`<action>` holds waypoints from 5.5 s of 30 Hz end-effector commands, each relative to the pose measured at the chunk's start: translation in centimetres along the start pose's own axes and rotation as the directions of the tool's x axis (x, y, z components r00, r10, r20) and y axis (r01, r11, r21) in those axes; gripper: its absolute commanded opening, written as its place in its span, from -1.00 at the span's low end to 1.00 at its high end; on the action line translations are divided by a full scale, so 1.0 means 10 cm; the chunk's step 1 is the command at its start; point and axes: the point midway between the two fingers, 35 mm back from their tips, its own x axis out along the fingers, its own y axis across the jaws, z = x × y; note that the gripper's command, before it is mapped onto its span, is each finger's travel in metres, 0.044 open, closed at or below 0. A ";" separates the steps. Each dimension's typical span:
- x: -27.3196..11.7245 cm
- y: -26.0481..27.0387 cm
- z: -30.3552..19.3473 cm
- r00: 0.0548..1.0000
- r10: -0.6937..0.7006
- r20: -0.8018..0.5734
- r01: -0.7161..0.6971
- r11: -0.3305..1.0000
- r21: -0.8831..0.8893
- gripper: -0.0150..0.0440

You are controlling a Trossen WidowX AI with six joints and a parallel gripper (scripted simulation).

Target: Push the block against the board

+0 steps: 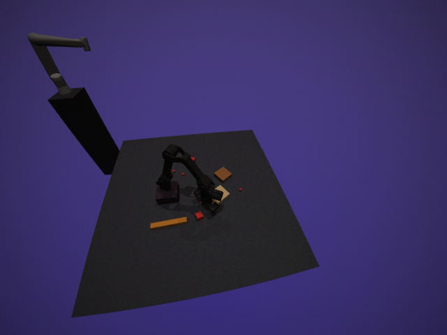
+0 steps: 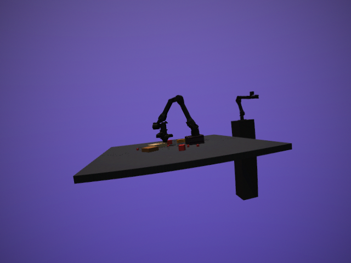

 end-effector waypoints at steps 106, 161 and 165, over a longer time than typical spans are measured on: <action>-0.57 -0.10 0.57 1.000 -0.020 0.009 0.020 0.998 0.060 -0.49; -0.06 -0.72 1.83 1.000 -0.008 0.016 -0.016 -0.004 1.000 -0.49; -0.06 -0.71 1.83 1.000 -0.008 0.016 -0.016 -0.004 1.000 -0.49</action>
